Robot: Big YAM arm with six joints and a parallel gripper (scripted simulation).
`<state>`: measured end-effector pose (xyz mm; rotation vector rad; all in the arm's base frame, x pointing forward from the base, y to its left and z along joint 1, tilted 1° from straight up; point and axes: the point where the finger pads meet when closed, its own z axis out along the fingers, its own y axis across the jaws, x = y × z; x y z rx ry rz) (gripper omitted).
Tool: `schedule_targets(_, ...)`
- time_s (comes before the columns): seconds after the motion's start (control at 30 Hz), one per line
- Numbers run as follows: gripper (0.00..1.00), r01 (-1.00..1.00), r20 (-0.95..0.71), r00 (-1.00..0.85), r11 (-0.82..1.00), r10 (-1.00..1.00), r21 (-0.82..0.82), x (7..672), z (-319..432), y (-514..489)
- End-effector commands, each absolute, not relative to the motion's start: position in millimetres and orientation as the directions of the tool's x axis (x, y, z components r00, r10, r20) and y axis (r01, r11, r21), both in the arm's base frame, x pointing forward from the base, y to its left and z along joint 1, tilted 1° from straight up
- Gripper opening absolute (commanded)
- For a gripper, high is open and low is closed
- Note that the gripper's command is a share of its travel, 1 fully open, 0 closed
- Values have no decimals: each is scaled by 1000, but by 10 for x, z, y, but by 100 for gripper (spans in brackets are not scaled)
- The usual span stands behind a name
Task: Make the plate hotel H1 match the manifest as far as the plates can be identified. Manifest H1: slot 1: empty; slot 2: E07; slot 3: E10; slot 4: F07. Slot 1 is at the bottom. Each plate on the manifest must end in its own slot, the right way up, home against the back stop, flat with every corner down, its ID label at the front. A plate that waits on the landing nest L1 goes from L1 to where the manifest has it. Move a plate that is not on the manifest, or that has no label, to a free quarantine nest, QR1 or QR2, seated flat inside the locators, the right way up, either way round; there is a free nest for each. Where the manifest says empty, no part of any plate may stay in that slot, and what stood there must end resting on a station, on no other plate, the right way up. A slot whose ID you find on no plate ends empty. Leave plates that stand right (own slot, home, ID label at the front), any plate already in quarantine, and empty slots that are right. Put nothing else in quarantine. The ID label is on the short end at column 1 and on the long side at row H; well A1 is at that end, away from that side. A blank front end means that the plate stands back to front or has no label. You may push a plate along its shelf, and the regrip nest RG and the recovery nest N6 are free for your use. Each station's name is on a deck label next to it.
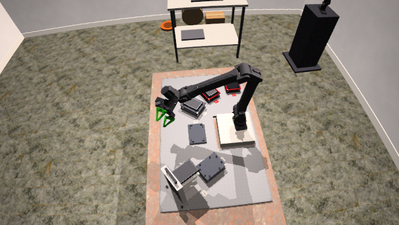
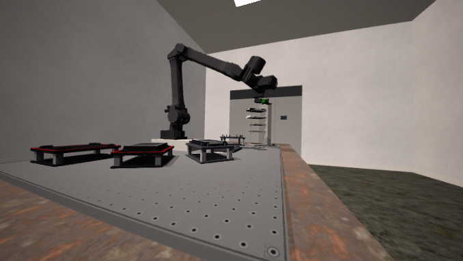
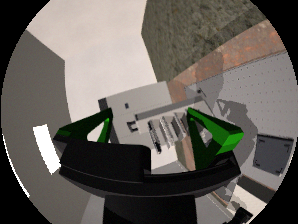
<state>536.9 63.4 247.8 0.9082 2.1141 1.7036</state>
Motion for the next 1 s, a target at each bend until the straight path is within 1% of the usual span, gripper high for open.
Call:
schedule_targets(0.0,100,285,157,-766,110,623,952,5380,2532,632)
schedule_targets(0.53,100,285,157,-766,110,623,952,5380,2532,632)
schedule_targets(0.57,0,224,79,-769,152,635,963,5414,2792,598)
schedule_targets(0.97,0,261,-108,-733,424,672,867,5262,2654,490)
